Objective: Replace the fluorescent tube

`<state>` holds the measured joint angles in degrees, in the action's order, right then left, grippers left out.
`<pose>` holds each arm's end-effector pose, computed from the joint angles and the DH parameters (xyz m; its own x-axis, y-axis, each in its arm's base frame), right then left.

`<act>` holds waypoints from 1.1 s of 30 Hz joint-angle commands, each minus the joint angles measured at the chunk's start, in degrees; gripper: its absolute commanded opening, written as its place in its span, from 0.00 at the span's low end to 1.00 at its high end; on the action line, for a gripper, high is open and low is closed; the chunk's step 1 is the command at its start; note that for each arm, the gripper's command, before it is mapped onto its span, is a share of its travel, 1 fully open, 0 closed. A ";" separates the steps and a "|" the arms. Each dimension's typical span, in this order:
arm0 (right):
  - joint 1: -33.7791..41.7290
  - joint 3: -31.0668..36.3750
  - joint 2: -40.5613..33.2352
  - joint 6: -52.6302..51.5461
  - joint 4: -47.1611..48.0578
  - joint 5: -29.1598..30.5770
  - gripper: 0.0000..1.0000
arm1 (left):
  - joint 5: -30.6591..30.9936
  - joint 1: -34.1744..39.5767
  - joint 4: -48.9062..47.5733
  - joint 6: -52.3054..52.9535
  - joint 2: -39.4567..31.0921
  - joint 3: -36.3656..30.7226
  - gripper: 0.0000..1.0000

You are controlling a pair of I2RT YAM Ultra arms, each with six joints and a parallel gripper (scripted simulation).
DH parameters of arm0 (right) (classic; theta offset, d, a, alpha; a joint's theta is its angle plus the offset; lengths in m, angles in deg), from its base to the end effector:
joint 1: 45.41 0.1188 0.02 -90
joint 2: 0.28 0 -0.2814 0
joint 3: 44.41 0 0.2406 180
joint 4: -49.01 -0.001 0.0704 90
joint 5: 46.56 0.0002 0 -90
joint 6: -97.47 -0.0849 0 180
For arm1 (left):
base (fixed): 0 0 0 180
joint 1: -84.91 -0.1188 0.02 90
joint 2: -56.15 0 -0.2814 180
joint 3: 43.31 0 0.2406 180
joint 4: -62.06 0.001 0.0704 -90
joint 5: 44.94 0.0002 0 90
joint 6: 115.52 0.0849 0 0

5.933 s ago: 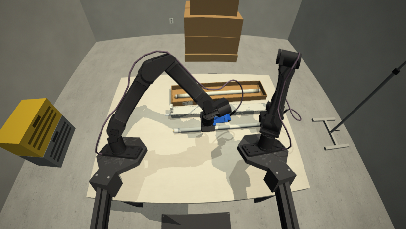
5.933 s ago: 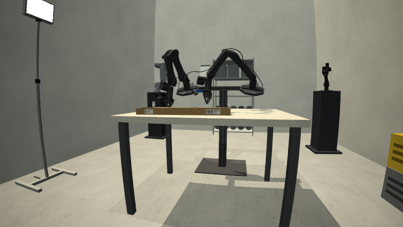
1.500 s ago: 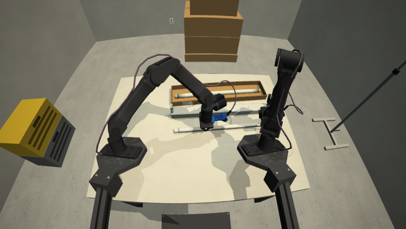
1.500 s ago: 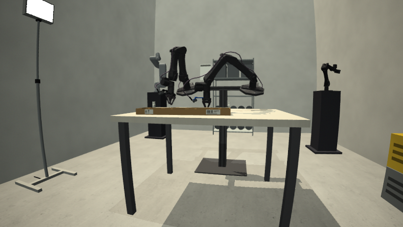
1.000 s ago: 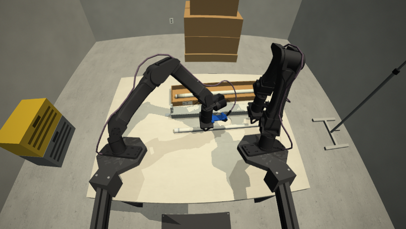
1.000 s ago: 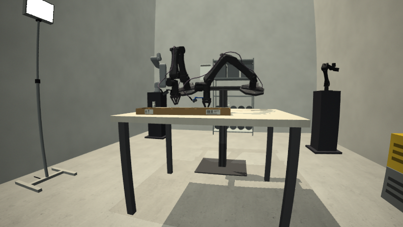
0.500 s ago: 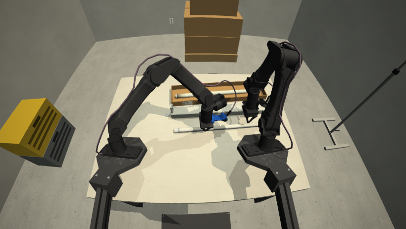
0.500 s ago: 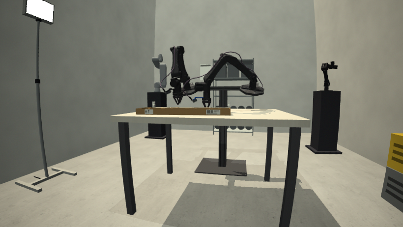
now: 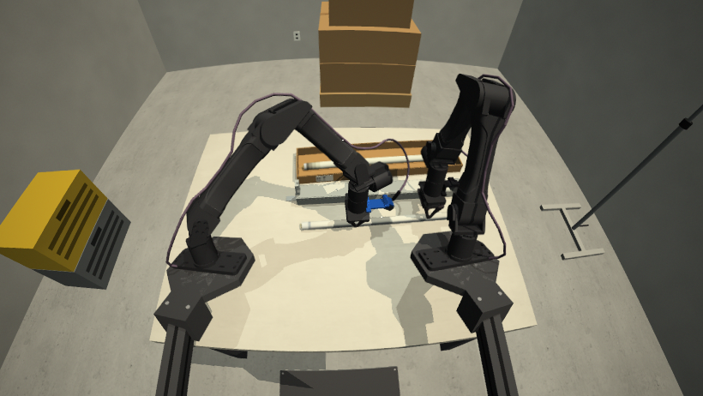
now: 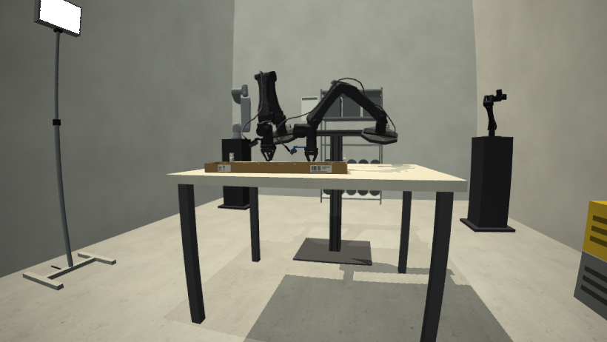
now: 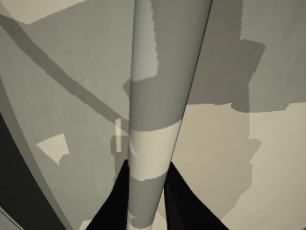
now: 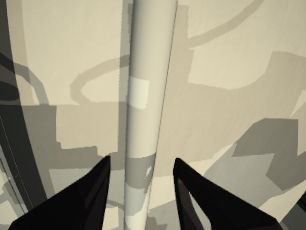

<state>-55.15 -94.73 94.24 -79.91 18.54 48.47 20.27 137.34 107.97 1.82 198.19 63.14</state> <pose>0.2507 -0.0496 0.0821 0.1477 0.9843 -0.0966 0.9583 -0.1183 0.2602 0.3089 -0.3416 0.0060 -0.2226 0.9731 0.0592 0.8826 0.1753 0.4363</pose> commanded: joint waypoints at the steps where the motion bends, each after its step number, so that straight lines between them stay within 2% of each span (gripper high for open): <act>1: -0.71 1.38 2.35 0.71 4.81 -0.11 0.49 | 0.28 1.42 -0.08 0.43 -2.35 1.59 0.11; 7: -1.12 1.71 6.43 1.09 9.48 -0.30 0.49 | 0.28 1.42 -0.08 0.43 -2.35 1.59 0.11; 12: -0.43 -1.15 3.54 0.32 7.34 0.35 0.49 | 0.28 1.42 -0.08 0.43 -2.35 1.59 0.11; 15: -0.42 1.15 4.47 0.33 7.40 0.36 0.49 | 0.28 1.42 -0.08 0.43 -2.35 1.59 0.11; 16: -0.42 1.34 4.25 0.35 6.98 0.35 0.11 | 0.28 1.42 -0.08 0.43 -2.35 1.59 0.11; 33: -0.42 1.33 4.24 0.35 7.71 0.35 0.11 | 0.36 1.42 0.02 0.43 -2.35 1.59 0.11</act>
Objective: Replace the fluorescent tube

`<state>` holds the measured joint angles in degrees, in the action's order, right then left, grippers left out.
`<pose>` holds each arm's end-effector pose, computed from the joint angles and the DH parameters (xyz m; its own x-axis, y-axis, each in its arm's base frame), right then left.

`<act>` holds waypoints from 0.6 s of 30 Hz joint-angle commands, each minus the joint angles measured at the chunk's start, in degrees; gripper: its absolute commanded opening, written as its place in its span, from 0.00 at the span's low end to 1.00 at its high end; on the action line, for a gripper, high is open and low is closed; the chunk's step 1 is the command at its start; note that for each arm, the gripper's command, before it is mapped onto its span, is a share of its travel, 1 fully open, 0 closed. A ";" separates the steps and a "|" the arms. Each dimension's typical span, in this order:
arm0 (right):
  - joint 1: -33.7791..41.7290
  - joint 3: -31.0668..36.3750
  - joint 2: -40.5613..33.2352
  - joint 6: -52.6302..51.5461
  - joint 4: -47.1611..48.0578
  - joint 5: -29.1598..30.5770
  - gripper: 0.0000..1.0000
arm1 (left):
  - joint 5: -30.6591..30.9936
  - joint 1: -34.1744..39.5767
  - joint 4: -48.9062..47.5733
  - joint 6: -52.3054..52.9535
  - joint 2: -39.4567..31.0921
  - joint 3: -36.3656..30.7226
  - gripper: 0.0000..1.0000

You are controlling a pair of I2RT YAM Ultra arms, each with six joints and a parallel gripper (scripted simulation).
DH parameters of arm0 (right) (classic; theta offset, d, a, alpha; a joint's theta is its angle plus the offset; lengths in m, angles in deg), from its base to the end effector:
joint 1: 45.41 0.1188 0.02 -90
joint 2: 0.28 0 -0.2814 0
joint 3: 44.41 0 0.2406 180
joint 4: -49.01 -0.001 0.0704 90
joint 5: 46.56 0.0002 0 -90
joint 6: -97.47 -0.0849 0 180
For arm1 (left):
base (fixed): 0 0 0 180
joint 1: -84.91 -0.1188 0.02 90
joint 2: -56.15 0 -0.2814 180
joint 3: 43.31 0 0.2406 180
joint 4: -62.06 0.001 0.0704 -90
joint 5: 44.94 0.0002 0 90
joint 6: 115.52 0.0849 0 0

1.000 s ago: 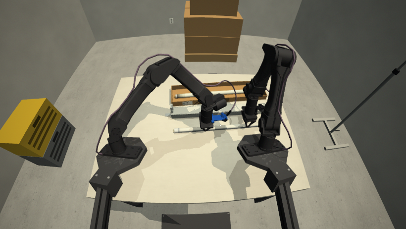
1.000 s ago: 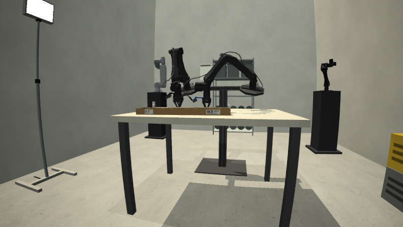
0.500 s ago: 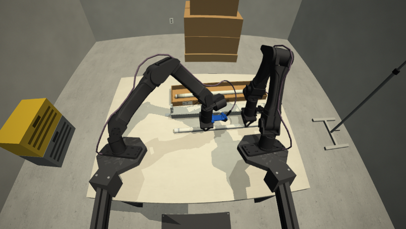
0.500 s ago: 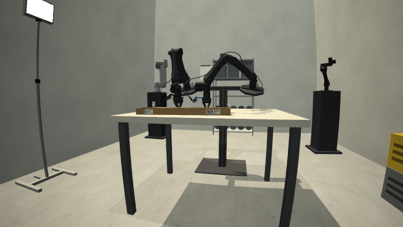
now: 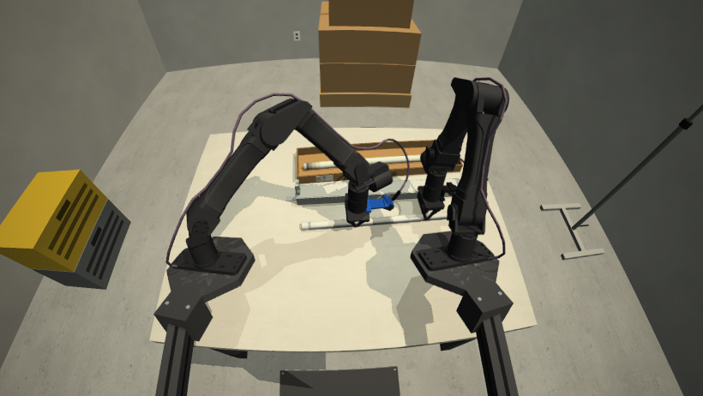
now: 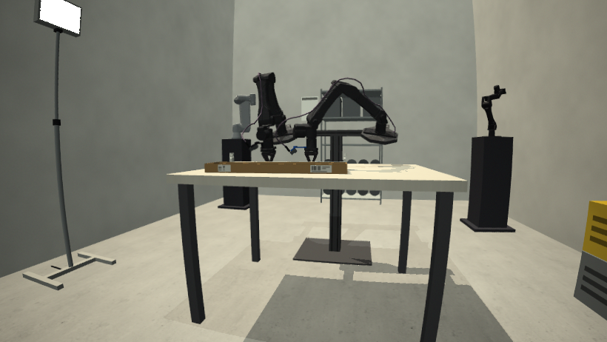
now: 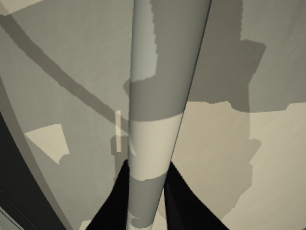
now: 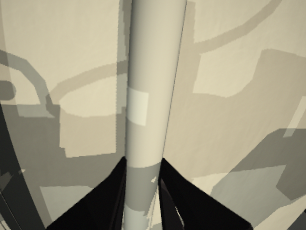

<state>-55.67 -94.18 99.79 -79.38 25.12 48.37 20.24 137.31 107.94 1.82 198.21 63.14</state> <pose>0.2596 -0.0534 0.0616 0.1482 0.9841 -0.0975 0.9564 -0.1175 0.2675 0.3092 -0.3414 0.0059 -0.2232 0.9730 0.0592 0.8822 0.1758 0.4367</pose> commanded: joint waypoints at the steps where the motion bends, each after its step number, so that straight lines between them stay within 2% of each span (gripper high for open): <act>1: 0.10 0.80 -1.35 -0.14 1.12 0.51 0.11 | 0.36 1.44 0.23 0.33 -2.36 1.60 0.11; 15: 0.85 0.43 -3.65 -0.66 -3.51 0.81 0.11 | -0.16 1.81 2.28 -1.07 -2.99 -1.80 0.11; 18: -0.53 0.30 -3.83 -0.72 -2.66 0.84 0.11 | 0.38 1.87 1.94 -0.29 -3.25 1.69 0.11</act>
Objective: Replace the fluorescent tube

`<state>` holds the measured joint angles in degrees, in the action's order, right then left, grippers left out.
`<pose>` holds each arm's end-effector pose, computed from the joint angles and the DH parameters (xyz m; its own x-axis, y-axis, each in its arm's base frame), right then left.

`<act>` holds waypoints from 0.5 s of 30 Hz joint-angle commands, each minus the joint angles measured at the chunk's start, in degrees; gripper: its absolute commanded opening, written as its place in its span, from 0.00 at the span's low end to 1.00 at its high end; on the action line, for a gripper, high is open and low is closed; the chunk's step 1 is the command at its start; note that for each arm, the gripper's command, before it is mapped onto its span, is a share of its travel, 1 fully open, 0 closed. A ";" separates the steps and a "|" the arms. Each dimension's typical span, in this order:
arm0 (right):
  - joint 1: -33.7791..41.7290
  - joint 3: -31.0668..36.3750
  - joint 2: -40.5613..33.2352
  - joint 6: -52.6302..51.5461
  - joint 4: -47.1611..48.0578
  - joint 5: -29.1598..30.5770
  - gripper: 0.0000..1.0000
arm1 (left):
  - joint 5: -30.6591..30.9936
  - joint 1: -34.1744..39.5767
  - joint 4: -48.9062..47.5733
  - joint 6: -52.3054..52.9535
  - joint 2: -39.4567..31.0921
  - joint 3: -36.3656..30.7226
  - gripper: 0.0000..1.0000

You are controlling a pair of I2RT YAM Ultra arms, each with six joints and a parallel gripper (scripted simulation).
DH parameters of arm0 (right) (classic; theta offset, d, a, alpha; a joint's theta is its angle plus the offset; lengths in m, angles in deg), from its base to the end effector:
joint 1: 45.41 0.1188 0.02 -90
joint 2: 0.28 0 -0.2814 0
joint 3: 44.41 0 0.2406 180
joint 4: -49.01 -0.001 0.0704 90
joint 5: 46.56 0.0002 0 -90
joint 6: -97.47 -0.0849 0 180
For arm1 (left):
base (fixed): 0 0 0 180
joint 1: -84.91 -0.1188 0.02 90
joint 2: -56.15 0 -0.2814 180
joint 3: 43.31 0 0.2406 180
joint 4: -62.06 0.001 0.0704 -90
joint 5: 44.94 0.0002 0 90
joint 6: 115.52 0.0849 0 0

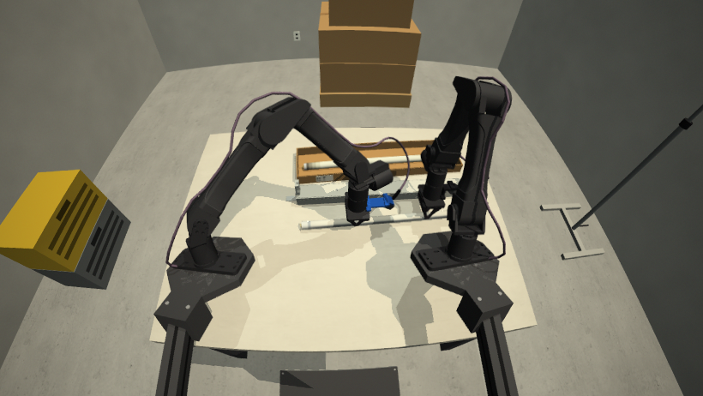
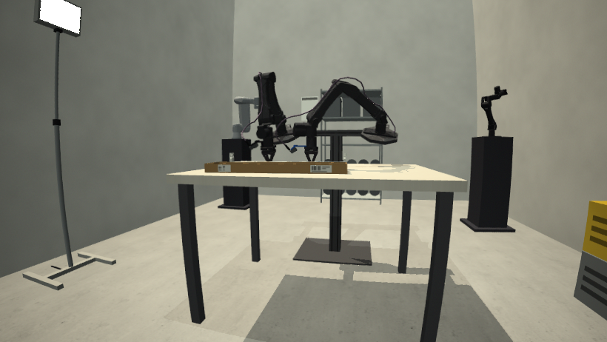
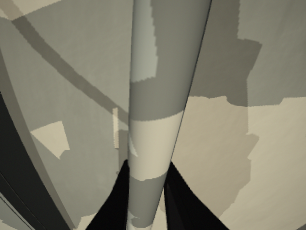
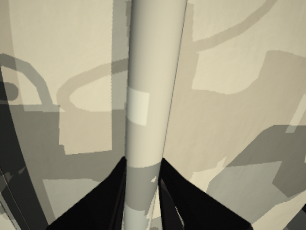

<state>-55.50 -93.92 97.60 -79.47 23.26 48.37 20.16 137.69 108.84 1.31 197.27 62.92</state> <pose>0.2555 -0.0519 0.0686 0.1469 0.9844 -0.0971 0.9562 -0.1161 0.2688 0.3060 -0.3421 0.0119 -0.2247 0.9727 0.0587 0.8817 0.1773 0.4371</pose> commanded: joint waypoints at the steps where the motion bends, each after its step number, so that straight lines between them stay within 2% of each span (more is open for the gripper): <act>1: -0.35 0.10 -1.68 -0.63 -1.33 0.84 0.11 | 0.47 1.61 1.11 0.18 -2.30 1.90 0.11; 10: 0.35 1.37 -2.39 -0.68 -1.98 0.86 0.11 | 0.46 1.81 1.55 -0.09 -2.80 1.33 0.11; 12: 0.86 -1.45 -3.30 -0.78 -3.11 0.86 0.11 | 0.28 1.96 2.11 -0.89 -3.31 0.63 0.11; 15: 0.49 -1.56 -4.11 -0.85 -3.91 0.91 0.11 | 0.10 2.09 2.58 -1.05 -3.29 -0.10 0.11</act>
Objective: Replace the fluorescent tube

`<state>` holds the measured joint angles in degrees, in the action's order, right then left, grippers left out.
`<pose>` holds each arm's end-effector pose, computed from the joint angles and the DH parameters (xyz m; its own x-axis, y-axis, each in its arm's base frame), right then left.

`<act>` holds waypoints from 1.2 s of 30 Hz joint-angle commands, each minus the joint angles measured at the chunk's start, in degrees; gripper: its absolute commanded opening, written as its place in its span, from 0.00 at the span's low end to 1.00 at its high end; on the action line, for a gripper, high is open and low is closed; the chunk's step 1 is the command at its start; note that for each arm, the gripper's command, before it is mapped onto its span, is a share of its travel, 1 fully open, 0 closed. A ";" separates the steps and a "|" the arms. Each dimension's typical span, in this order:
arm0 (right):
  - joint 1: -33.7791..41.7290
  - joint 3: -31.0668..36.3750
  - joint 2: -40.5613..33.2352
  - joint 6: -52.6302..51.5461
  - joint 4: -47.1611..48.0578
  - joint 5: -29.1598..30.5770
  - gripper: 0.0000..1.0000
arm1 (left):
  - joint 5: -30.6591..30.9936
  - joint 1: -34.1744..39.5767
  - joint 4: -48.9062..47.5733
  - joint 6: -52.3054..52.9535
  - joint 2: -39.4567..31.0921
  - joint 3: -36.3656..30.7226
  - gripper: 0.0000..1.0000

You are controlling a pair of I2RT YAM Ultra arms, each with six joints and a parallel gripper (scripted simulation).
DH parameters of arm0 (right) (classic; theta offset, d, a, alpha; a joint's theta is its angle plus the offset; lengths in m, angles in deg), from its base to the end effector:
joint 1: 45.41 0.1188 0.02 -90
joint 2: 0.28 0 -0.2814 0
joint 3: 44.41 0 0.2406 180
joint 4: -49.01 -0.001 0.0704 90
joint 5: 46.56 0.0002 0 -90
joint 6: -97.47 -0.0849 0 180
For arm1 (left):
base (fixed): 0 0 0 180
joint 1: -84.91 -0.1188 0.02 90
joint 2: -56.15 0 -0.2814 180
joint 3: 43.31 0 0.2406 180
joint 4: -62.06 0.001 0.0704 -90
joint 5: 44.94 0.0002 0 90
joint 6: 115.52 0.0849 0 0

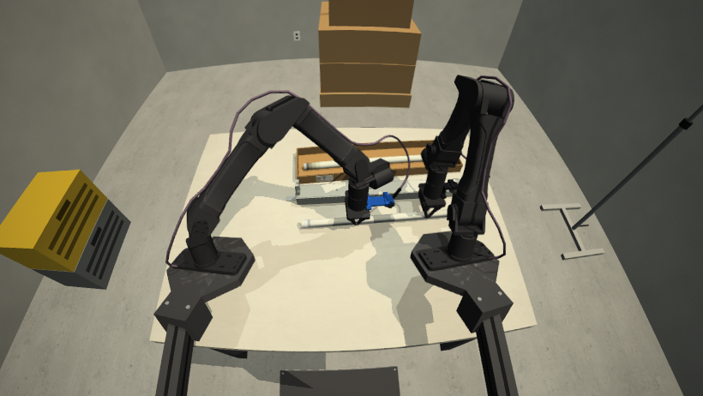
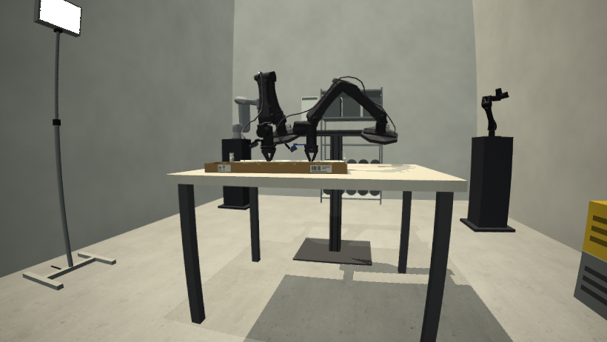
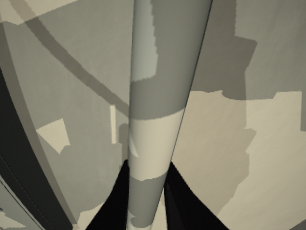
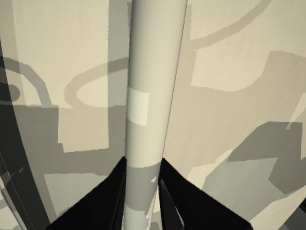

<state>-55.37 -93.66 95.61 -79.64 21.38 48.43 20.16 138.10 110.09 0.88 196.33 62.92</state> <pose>0.2509 -0.0505 0.0746 0.1475 0.9843 -0.0973 0.9567 -0.1170 0.2665 0.3027 -0.3431 0.0186 -0.2242 0.9727 0.0604 0.8827 0.1764 0.4355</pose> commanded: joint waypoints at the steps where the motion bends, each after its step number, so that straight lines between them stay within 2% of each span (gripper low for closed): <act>1: 0.71 -1.81 -2.39 -0.70 -2.30 0.84 0.11 | 0.09 1.72 1.51 -0.66 -2.49 -0.42 0.11; 5: 0.62 -1.79 -3.41 -0.81 -3.29 0.86 0.11 | 0.23 1.94 2.09 -0.84 -3.00 -1.67 0.11; 8: 0.34 -1.37 -4.34 -0.92 -4.35 0.89 0.11 | 0.28 2.13 2.62 -1.07 -3.62 0.88 0.11; 29: 1.36 -1.88 -10.37 -1.47 -9.51 0.97 0.11 | 0.32 3.48 5.67 -1.94 -6.51 1.85 0.11; 36: 1.64 -1.91 -13.26 -1.77 -13.96 1.05 0.11 | 0.34 4.11 8.07 -3.17 -7.85 2.15 0.11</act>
<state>-54.45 -93.79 84.75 -80.58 10.12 48.71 19.92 140.48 116.16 -1.64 191.11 62.72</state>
